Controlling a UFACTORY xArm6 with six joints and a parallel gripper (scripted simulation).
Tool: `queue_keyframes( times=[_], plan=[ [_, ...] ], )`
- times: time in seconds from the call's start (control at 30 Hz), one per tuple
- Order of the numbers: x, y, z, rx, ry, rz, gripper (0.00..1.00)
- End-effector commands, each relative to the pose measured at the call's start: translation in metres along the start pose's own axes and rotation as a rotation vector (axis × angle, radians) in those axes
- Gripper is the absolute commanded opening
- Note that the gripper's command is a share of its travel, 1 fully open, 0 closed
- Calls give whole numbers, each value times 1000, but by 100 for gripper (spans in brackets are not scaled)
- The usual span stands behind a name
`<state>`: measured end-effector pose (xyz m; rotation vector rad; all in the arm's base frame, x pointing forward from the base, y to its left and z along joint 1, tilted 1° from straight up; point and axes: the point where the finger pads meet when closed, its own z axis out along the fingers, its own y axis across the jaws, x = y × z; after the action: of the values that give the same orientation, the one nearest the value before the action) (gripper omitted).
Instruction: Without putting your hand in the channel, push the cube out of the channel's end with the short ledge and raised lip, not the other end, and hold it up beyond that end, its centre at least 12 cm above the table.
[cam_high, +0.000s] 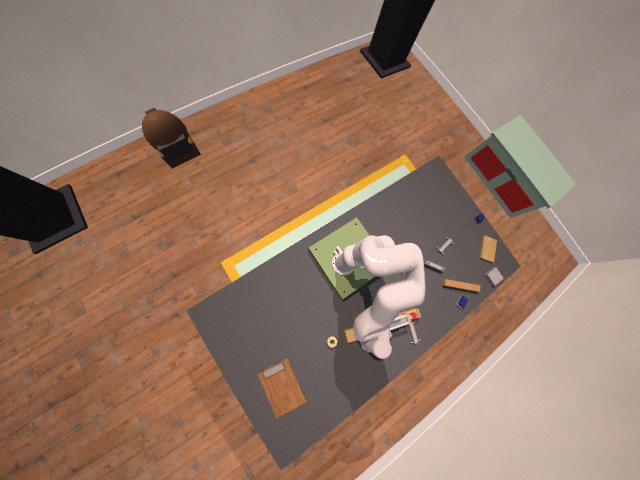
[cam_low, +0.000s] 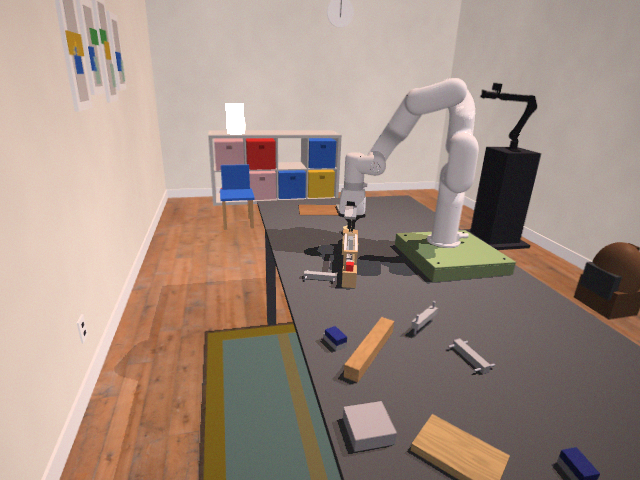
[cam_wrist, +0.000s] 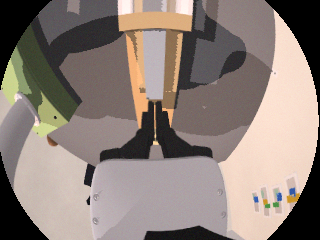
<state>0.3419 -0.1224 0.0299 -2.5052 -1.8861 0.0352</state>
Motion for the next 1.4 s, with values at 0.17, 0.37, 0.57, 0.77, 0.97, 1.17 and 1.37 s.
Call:
queue_keyframes(
  times=[0.17, 0.37, 0.57, 0.77, 0.97, 1.17, 1.37],
  plan=[
    [0, 1, -53, -4, 0, 0, 0],
    [0, 1, -53, -4, 0, 0, 0],
    [28, 12, -54, -5, 0, 0, 0],
    [105, 17, -55, -5, 0, 0, 0],
    [162, 8, -55, -5, 0, 0, 0],
    [220, 3, -55, -4, 0, 0, 43],
    [280, 0, -54, -4, 0, 0, 43]
  ],
)
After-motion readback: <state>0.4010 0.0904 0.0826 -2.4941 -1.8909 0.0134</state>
